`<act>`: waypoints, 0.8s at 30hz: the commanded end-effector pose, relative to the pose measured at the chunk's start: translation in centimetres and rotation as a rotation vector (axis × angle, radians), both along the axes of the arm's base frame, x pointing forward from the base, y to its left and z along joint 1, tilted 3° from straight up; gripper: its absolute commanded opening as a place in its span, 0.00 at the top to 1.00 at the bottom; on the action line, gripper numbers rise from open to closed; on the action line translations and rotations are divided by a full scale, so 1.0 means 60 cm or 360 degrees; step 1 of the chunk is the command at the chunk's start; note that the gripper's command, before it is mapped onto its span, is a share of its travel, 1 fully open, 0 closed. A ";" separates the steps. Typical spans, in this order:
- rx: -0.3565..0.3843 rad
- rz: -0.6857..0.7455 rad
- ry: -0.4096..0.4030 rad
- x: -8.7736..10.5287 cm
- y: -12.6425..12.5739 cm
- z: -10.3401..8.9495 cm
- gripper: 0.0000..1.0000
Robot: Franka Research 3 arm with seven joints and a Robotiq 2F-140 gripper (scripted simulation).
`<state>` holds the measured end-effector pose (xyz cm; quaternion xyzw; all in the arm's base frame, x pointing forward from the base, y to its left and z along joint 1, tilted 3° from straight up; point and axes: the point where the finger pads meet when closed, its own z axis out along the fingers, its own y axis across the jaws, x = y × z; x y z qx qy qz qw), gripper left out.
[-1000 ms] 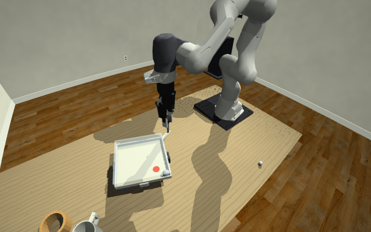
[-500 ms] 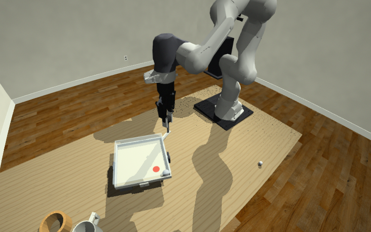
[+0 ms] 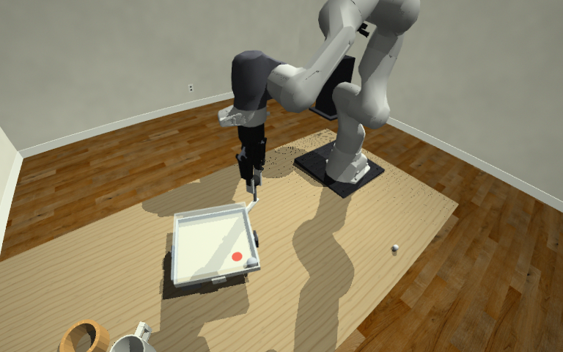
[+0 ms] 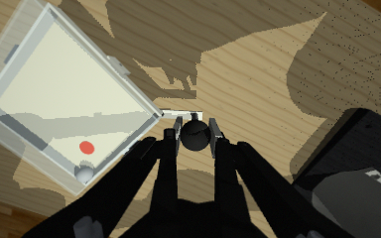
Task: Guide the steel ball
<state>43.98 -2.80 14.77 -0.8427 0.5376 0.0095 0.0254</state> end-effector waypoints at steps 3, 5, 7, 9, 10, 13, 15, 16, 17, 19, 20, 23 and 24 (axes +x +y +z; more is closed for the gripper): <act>-0.0003 -0.0005 -0.0013 0.006 -0.005 0.003 1.00; -0.0003 -0.0005 -0.0013 0.006 -0.005 0.003 1.00; -0.0003 -0.0005 -0.0013 0.006 -0.006 0.003 1.00; -0.0003 -0.0005 -0.0013 0.007 -0.006 0.003 1.00; -0.0003 -0.0005 -0.0013 0.007 -0.006 0.003 1.00; -0.0003 -0.0005 -0.0013 0.007 -0.007 0.003 1.00; -0.0003 -0.0005 -0.0013 0.007 -0.007 0.002 1.00; -0.0003 -0.0005 -0.0013 0.007 -0.008 0.002 1.00; -0.0003 -0.0005 -0.0013 0.007 -0.008 0.002 1.00; -0.0003 -0.0005 -0.0013 0.007 -0.008 0.002 1.00; -0.0003 -0.0005 -0.0013 0.007 -0.009 0.002 1.00; -0.0003 -0.0005 -0.0013 0.008 -0.009 0.002 1.00; -0.0003 -0.0005 -0.0013 0.008 -0.009 0.002 1.00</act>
